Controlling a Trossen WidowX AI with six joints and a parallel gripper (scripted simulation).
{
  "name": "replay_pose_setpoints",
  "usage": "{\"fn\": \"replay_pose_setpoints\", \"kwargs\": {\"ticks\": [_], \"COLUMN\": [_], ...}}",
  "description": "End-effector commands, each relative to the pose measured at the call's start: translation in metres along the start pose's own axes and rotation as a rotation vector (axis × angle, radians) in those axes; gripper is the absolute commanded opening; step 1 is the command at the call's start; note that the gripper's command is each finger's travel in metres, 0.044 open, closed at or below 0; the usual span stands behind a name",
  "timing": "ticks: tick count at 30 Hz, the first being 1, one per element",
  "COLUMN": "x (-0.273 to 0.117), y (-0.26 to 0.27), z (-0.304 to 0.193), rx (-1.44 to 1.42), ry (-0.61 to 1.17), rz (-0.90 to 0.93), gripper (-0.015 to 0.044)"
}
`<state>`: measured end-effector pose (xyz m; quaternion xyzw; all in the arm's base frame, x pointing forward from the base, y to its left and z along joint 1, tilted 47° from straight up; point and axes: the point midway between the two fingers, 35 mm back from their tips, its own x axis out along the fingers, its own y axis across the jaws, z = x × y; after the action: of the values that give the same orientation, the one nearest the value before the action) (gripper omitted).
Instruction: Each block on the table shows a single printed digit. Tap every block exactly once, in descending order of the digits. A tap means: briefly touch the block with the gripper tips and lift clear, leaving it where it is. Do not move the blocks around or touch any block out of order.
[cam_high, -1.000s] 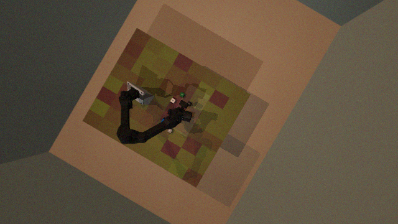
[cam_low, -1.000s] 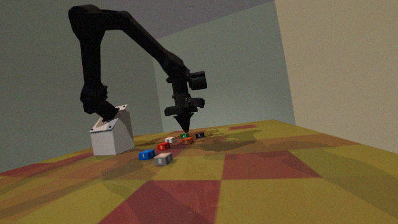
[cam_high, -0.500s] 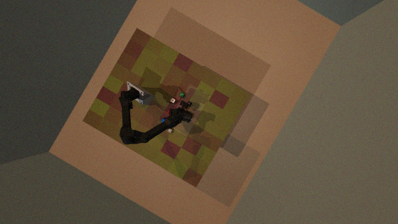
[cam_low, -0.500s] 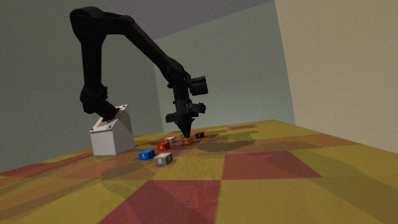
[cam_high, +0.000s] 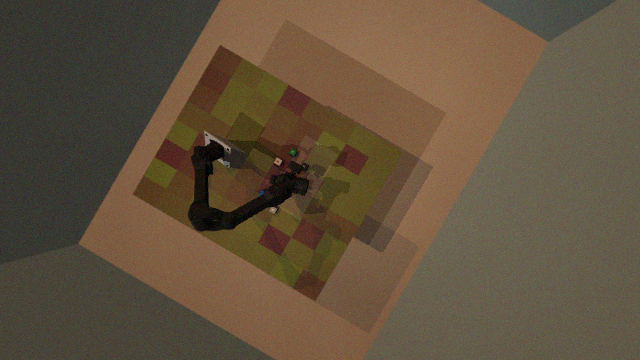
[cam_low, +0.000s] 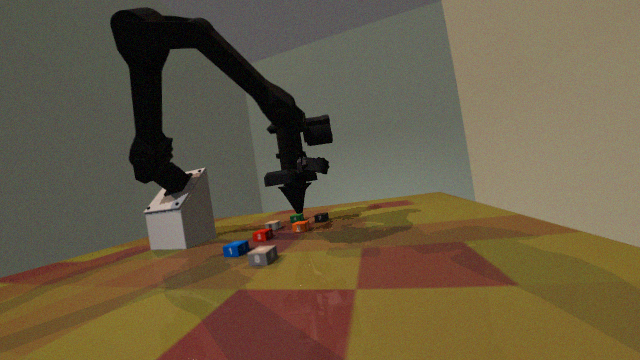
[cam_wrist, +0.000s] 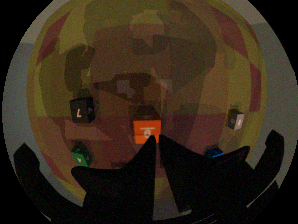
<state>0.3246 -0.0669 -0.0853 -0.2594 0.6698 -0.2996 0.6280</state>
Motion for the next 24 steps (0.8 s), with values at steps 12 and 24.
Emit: {"fn": "replay_pose_setpoints", "kwargs": {"ticks": [12,24], "x": [-0.084,-0.082], "y": [-0.030,-0.165], "z": [0.006,-0.006], "rx": [0.005,0.006], "ry": [-0.006,-0.003], "rz": [0.014,-0.001], "gripper": [0.0020,0.0020]}}
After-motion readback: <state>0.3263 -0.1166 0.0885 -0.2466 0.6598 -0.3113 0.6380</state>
